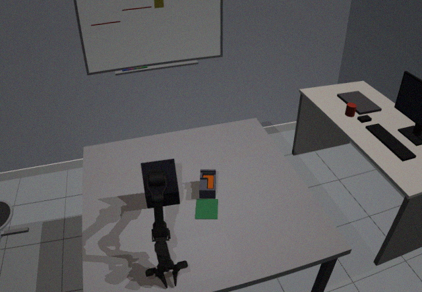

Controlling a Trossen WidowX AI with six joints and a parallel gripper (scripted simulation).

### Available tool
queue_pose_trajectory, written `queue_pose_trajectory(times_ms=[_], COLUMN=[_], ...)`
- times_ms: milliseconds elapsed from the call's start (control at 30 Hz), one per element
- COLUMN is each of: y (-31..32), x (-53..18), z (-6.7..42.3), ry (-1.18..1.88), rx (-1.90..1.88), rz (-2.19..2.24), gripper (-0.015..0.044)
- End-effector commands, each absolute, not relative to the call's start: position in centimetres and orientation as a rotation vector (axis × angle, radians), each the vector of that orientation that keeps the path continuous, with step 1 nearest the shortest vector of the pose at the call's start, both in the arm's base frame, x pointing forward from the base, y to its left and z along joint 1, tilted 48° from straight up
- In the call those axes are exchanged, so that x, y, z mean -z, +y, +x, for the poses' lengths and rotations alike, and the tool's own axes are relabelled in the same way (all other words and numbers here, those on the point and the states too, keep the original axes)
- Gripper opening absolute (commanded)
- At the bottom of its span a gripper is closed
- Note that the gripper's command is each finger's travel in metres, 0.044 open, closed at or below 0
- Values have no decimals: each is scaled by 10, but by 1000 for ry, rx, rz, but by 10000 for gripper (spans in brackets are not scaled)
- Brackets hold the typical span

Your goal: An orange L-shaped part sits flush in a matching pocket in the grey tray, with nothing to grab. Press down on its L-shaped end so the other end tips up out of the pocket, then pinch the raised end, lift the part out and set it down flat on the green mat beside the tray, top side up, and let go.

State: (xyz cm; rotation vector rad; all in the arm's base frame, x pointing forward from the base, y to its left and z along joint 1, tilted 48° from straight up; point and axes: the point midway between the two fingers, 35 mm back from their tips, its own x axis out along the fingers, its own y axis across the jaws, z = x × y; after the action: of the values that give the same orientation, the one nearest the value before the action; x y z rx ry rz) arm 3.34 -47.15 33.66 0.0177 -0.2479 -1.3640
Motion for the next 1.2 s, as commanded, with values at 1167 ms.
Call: queue_pose_trajectory(times_ms=[1167], y=[-78], x=[-18], z=[422], ry=[986], rx=[684], rz=[386], gripper=[180])
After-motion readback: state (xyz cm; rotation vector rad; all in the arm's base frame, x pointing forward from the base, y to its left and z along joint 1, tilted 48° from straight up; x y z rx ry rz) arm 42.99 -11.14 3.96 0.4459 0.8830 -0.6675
